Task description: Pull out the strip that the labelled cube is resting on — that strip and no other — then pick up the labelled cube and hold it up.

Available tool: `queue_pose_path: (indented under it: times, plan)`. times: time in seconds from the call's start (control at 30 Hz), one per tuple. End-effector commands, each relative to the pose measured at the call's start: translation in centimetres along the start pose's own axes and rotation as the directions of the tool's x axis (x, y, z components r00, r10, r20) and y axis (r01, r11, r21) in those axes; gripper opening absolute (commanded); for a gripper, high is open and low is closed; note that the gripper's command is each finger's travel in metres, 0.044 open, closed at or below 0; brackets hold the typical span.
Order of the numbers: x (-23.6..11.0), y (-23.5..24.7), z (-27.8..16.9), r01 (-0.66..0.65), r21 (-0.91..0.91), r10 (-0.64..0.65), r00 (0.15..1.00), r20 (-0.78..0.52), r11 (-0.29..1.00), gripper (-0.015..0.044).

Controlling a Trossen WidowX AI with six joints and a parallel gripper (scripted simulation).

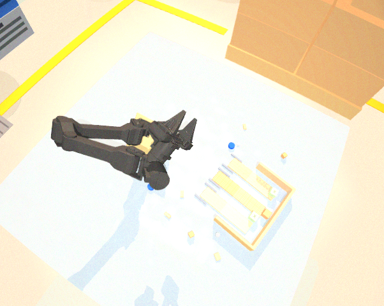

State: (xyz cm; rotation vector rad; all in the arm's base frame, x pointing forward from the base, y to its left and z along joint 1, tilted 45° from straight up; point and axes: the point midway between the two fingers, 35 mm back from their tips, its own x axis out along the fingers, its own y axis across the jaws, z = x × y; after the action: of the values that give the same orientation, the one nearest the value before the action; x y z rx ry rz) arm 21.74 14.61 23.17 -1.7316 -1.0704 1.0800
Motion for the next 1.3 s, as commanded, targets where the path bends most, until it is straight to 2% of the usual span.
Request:
queue_pose_path:
  times: [0.0,0.17,0.3,0.4,0.53,0.6,0.7,0.77,0.8,1.27]
  plan:
    - [0.1,0.2,-0.1,-0.01,0.013,0.011,1.0,-0.005,1.0,0.04]
    - [2.1,6.5,-2.9,-0.203,0.362,0.273,0.949,-0.156,0.91,0.04]
    - [2.8,11.6,-4.9,-0.194,0.64,0.478,0.824,-0.305,0.743,0.04]
    - [2.6,14.9,-6.1,-0.053,0.787,0.601,0.678,-0.424,0.615,0.04]
    - [1.3,18.3,-7.1,0.263,0.82,0.697,0.432,-0.572,0.509,0.04]
    - [0.3,19.4,-7.2,0.44,0.754,0.714,0.296,-0.635,0.488,0.04]
    - [-1.5,20.3,-6.8,0.677,0.554,0.699,0.082,-0.711,0.484,0.04]
    - [-2.7,20.5,-6.3,0.785,0.386,0.669,-0.047,-0.742,0.484,0.04]
    - [-3.0,20.5,-6.1,0.808,0.337,0.658,-0.081,-0.749,0.483,0.04]
    - [-3.1,20.5,-6.1,0.815,0.32,0.654,-0.093,-0.751,0.483,0.04]
